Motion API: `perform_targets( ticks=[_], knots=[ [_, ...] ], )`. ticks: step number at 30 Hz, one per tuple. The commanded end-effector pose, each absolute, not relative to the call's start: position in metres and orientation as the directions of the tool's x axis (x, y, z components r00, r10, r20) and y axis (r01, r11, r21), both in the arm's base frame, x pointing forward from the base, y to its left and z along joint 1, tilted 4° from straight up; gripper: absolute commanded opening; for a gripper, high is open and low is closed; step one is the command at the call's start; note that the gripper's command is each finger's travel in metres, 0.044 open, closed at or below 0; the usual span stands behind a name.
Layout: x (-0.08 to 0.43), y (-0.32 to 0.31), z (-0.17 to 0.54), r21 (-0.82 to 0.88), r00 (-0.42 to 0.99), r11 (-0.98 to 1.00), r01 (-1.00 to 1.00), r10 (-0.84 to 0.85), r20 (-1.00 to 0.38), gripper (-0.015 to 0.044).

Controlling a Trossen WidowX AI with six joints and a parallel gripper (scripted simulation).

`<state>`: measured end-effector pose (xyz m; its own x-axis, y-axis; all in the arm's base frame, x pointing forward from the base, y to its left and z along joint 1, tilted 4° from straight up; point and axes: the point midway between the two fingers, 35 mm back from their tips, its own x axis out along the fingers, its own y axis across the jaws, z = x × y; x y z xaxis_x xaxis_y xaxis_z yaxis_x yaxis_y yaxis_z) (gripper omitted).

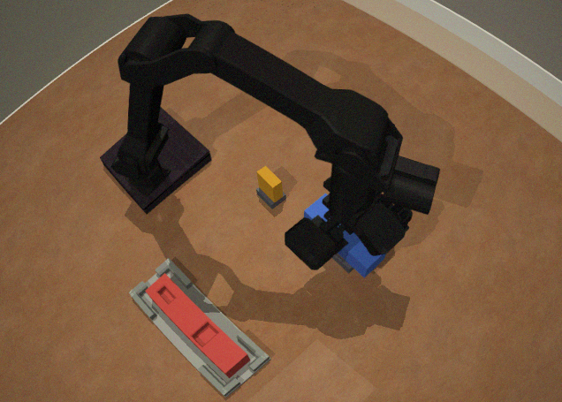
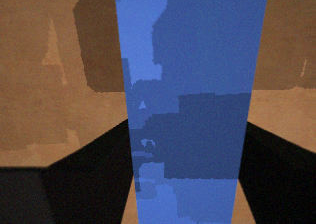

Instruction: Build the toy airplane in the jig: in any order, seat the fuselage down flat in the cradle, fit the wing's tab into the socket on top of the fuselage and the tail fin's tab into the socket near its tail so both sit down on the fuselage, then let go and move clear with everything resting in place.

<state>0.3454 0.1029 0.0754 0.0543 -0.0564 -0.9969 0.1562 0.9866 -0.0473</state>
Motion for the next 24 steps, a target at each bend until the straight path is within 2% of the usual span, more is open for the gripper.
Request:
perform_targets(
  ticks=[1,24],
  knots=[
    [0.347,0.105,0.090,-0.041,0.063,0.986,0.159,-0.052,-0.997,0.0000],
    [0.339,0.107,0.162,-0.041,0.069,0.986,0.159,-0.052,-0.996,0.0000]
  ],
)
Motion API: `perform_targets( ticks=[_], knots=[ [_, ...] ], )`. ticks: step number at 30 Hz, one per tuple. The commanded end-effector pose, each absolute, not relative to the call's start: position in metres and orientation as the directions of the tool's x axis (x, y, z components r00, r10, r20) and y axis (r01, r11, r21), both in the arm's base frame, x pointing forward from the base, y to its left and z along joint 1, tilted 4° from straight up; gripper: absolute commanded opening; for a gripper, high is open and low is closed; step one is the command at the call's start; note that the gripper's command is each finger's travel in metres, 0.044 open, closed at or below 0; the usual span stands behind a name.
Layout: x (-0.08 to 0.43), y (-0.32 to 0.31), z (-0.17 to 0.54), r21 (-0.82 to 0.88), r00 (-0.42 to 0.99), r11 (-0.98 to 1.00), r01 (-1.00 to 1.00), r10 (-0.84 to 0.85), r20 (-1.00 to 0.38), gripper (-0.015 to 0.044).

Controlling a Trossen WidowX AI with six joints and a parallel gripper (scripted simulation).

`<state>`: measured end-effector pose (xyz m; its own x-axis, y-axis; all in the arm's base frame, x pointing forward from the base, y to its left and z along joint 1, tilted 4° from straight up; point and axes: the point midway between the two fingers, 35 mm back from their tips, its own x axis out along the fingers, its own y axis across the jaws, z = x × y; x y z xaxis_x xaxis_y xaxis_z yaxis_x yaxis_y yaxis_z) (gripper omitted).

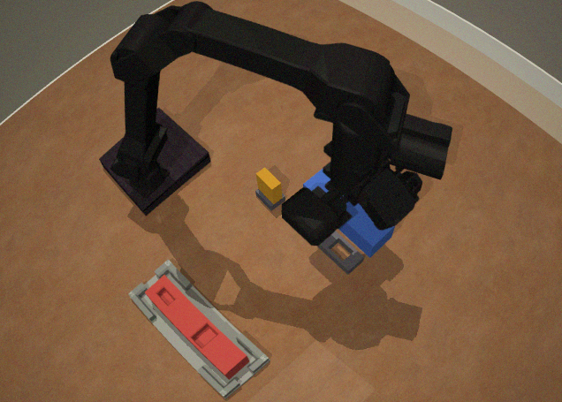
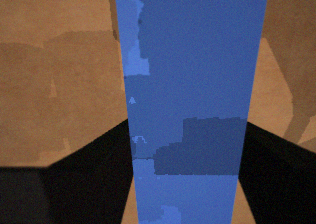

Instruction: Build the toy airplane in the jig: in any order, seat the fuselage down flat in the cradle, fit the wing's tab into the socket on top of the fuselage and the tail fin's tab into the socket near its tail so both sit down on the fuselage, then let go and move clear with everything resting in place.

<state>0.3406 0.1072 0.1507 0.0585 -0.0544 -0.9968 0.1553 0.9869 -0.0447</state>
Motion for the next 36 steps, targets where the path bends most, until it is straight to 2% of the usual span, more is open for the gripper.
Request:
perform_targets(
  ticks=[1,11,36],
  knots=[
    [0.339,0.107,0.165,-0.041,0.069,0.986,0.159,-0.052,-0.996,0.0000],
    [0.337,0.100,0.175,-0.038,0.068,0.981,0.191,-0.052,-0.996,0.0000],
    [0.335,0.019,0.166,-0.006,0.065,0.829,0.559,-0.051,-0.997,0.0000]
  ],
)
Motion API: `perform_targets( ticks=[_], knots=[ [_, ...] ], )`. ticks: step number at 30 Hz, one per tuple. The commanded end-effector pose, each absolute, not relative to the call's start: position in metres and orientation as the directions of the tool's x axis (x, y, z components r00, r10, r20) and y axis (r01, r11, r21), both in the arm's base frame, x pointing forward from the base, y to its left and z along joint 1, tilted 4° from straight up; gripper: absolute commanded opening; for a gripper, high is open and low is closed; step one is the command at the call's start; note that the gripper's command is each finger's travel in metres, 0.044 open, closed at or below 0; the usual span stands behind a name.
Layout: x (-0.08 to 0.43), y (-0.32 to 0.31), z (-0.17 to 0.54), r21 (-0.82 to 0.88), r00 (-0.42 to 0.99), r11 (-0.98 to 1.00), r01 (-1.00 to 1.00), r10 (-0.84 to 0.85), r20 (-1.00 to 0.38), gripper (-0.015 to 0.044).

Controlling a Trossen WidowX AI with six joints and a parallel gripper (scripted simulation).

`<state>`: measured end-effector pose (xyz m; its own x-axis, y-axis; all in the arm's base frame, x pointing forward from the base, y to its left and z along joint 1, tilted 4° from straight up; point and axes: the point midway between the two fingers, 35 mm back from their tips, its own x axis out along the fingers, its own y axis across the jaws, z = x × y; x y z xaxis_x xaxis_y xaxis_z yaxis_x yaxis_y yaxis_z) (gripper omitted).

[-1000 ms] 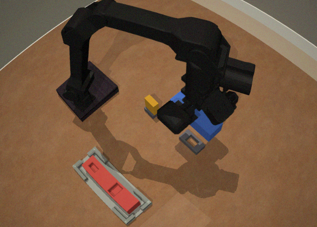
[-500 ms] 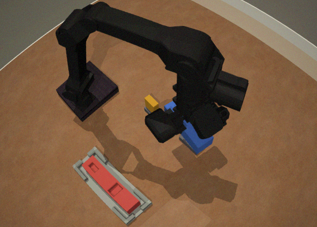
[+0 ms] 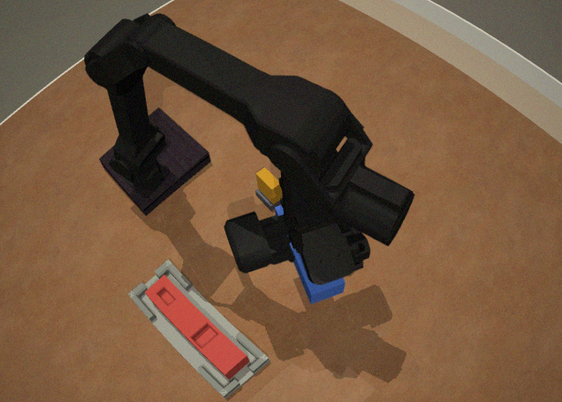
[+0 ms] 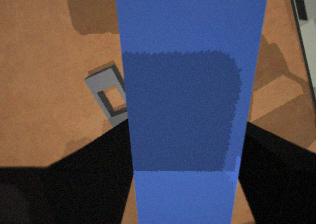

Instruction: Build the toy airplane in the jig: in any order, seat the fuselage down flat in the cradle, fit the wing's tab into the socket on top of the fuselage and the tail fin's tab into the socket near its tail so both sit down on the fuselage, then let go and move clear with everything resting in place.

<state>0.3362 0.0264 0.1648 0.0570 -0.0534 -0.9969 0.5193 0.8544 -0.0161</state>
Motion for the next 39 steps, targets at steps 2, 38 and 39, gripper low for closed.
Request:
perform_targets(
  ticks=[2,38,39],
  knots=[
    [0.334,0.012,0.165,-0.004,0.065,0.809,0.588,-0.052,-0.997,0.0000],
    [0.303,-0.098,0.148,0.050,0.066,0.224,0.973,-0.066,-0.996,0.0000],
    [0.301,-0.100,0.147,0.052,0.066,0.204,0.978,-0.066,-0.996,0.0000]
  ],
)
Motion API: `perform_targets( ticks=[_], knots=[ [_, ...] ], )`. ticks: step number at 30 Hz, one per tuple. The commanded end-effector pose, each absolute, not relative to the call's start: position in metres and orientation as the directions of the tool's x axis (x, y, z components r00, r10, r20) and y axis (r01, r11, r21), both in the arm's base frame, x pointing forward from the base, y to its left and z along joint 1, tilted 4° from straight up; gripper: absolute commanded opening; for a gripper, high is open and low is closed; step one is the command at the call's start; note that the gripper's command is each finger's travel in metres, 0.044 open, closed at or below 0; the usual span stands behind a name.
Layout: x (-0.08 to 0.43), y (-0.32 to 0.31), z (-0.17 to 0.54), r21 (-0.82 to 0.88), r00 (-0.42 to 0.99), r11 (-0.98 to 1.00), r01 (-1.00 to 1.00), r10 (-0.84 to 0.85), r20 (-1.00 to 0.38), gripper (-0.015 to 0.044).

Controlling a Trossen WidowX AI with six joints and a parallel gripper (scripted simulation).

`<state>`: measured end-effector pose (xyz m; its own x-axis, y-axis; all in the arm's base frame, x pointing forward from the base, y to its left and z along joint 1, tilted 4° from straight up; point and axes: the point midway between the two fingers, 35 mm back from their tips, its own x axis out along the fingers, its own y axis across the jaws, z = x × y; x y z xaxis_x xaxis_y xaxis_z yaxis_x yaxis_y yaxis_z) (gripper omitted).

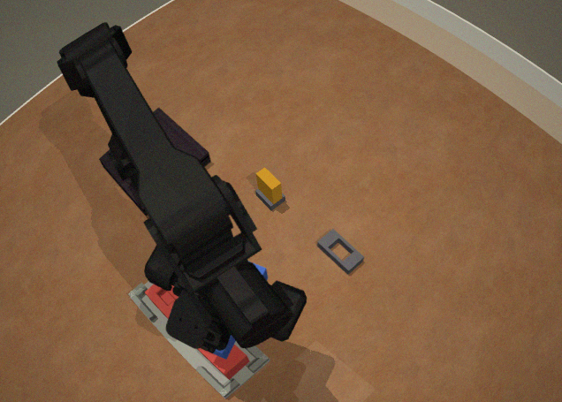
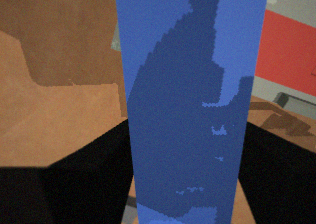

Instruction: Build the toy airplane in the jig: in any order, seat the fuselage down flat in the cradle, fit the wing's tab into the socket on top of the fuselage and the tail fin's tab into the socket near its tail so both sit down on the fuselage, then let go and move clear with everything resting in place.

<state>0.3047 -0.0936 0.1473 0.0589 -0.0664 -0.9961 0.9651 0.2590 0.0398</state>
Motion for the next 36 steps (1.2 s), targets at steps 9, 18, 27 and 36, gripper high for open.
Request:
perform_targets(
  ticks=[9,18,27,36],
  knots=[
    [0.287,-0.125,0.142,0.065,0.066,0.021,0.998,-0.070,-0.995,0.0000],
    [0.278,-0.138,0.139,0.072,0.066,-0.090,0.993,-0.073,-0.995,0.0053],
    [0.279,-0.138,0.139,0.072,0.066,-0.090,0.993,-0.073,-0.995,0.0196],
    [0.279,-0.139,0.137,0.072,0.066,-0.090,0.993,-0.073,-0.995,0.0196]
  ],
)
